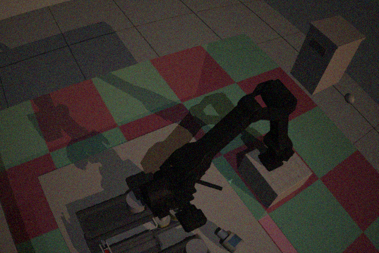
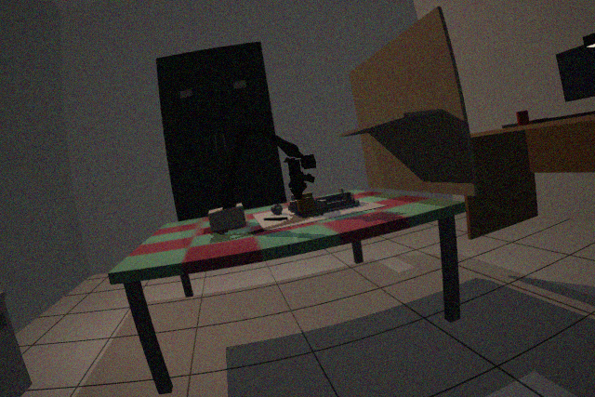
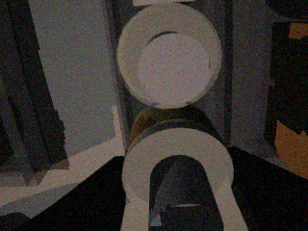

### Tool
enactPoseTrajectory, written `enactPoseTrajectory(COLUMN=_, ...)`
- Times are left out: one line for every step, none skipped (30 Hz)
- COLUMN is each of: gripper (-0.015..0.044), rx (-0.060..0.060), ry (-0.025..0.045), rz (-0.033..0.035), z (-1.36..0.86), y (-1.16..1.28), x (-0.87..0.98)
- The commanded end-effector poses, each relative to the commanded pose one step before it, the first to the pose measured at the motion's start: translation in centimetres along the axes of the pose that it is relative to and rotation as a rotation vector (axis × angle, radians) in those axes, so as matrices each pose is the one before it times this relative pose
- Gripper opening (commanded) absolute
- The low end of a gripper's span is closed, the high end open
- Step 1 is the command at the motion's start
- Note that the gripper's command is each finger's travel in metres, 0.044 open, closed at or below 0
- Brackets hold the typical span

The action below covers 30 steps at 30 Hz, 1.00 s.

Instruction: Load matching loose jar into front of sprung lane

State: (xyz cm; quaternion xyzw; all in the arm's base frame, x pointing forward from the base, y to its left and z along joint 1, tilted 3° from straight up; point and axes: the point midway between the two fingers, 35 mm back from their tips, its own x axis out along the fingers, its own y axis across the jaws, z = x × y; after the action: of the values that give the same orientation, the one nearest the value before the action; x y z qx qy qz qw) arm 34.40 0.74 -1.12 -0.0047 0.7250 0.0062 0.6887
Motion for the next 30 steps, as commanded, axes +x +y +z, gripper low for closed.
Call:
enactPoseTrajectory(gripper=0.0, rx=-0.0033, ry=-0.02476, rz=-0.00327, z=0.766, y=-0.053, x=-0.286)
enactPoseTrajectory(gripper=0.0, rx=0.0, ry=-0.00001, rz=0.0, z=0.013, y=0.0, x=0.0)
enactPoseTrajectory(gripper=0.0, rx=0.0, ry=-0.00001, rz=0.0, z=0.013, y=0.0, x=0.0)
enactPoseTrajectory(gripper=0.0, rx=0.0, ry=-0.00001, rz=0.0, z=0.013, y=0.0, x=0.0)
enactPoseTrajectory(gripper=0.0, rx=0.0, ry=-0.00001, rz=0.0, z=0.013, y=0.0, x=0.0)
enactPoseTrajectory(gripper=0.0, rx=0.0, ry=0.0, rz=0.0, z=0.0, y=0.0, x=0.006)
enactPoseTrajectory(gripper=0.0, rx=0.0, ry=0.0, rz=0.0, z=0.0, y=0.0, x=0.012)
enactPoseTrajectory(gripper=0.0, rx=0.0, ry=0.0, rz=0.0, z=0.001, y=0.0, x=0.018)
enactPoseTrajectory(gripper=0.0, rx=0.0, ry=0.0, rz=0.0, z=0.001, y=0.0, x=0.024)
enactPoseTrajectory(gripper=0.0, rx=0.0, ry=0.0, rz=0.0, z=0.001, y=0.0, x=0.03)
enactPoseTrajectory(gripper=0.0, rx=0.0, ry=0.0, rz=0.0, z=0.001, y=0.0, x=0.034)
enactPoseTrajectory(gripper=0.0, rx=0.0, ry=0.0, rz=0.0, z=0.001, y=0.0, x=0.036)
enactPoseTrajectory(gripper=0.0, rx=0.0, ry=0.0, rz=0.0, z=0.001, y=0.0, x=0.036)
enactPoseTrajectory(gripper=0.0, rx=0.0, ry=0.0, rz=0.0, z=0.001, y=0.0, x=0.036)
enactPoseTrajectory(gripper=0.0, rx=0.0, ry=0.0, rz=0.0, z=0.001, y=0.0, x=0.036)
enactPoseTrajectory(gripper=0.0, rx=0.0, ry=0.0, rz=0.0, z=0.001, y=0.0, x=0.036)
enactPoseTrajectory(gripper=0.0, rx=0.0, ry=0.0, rz=0.0, z=0.001, y=0.0, x=0.036)
enactPoseTrajectory(gripper=0.0, rx=0.0, ry=0.0, rz=0.0, z=0.001, y=0.0, x=0.036)
enactPoseTrajectory(gripper=0.0, rx=0.0, ry=0.0, rz=0.0, z=0.001, y=0.0, x=0.036)
enactPoseTrajectory(gripper=0.0, rx=0.0, ry=0.0, rz=0.0, z=0.0, y=0.0, x=0.036)
enactPoseTrajectory(gripper=0.0, rx=0.0, ry=0.0, rz=0.0, z=0.0, y=0.0, x=0.036)
enactPoseTrajectory(gripper=0.0, rx=0.0, ry=0.0, rz=0.0, z=0.0, y=0.0, x=0.036)
enactPoseTrajectory(gripper=0.0, rx=0.0, ry=0.0, rz=0.0, z=0.0, y=0.0, x=0.036)
enactPoseTrajectory(gripper=0.0, rx=0.0, ry=0.0, rz=0.0, z=0.0, y=0.0, x=0.036)
enactPoseTrajectory(gripper=0.0, rx=0.0, ry=0.0, rz=0.0, z=-0.001, y=0.0, x=0.036)
enactPoseTrajectory(gripper=0.0, rx=0.0, ry=0.0, rz=0.0, z=-0.001, y=0.0, x=0.036)
enactPoseTrajectory(gripper=0.0, rx=0.0, ry=0.0, rz=0.0, z=-0.001, y=0.0, x=0.036)
enactPoseTrajectory(gripper=0.0, rx=0.0, ry=0.0, rz=0.0, z=-0.001, y=0.0, x=0.036)
enactPoseTrajectory(gripper=0.0, rx=0.0, ry=0.0, rz=0.0, z=-0.001, y=0.0, x=0.036)
enactPoseTrajectory(gripper=0.0, rx=0.0, ry=0.0, rz=0.0, z=-0.001, y=0.0, x=0.036)
